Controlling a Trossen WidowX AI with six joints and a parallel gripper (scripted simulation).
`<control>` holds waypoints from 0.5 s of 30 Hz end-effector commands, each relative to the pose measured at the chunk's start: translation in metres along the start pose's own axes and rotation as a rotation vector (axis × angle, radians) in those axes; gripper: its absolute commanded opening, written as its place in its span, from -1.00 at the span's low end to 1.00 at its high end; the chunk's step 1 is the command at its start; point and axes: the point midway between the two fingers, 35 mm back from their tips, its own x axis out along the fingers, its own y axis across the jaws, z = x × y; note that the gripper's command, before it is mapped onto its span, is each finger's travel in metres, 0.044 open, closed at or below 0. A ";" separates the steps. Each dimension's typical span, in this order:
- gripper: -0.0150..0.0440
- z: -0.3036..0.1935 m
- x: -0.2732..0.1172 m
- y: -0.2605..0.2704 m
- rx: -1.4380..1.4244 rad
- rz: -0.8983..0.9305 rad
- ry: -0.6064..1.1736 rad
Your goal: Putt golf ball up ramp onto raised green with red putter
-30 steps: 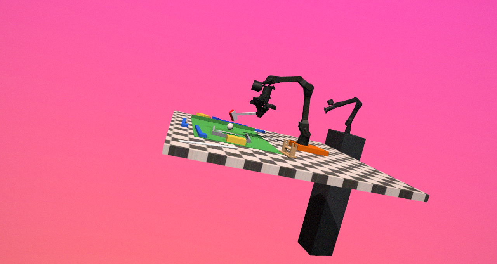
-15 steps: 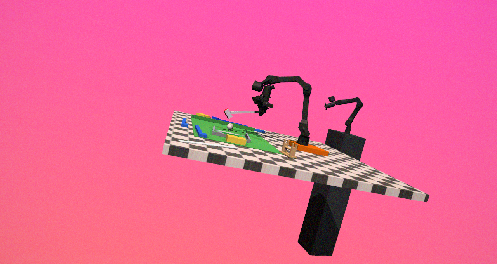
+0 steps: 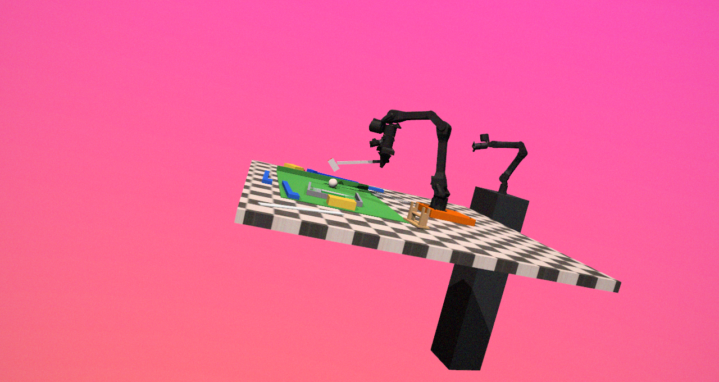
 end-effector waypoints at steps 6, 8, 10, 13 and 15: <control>-0.49 0.000 0.014 -0.003 0.018 -0.003 -0.002; -0.49 0.000 0.022 -0.003 0.018 -0.003 -0.002; -0.49 0.000 0.029 -0.003 0.018 -0.003 -0.002; -0.49 -0.001 0.038 -0.003 0.018 -0.003 -0.001; -0.49 -0.001 0.039 -0.003 0.018 -0.003 -0.001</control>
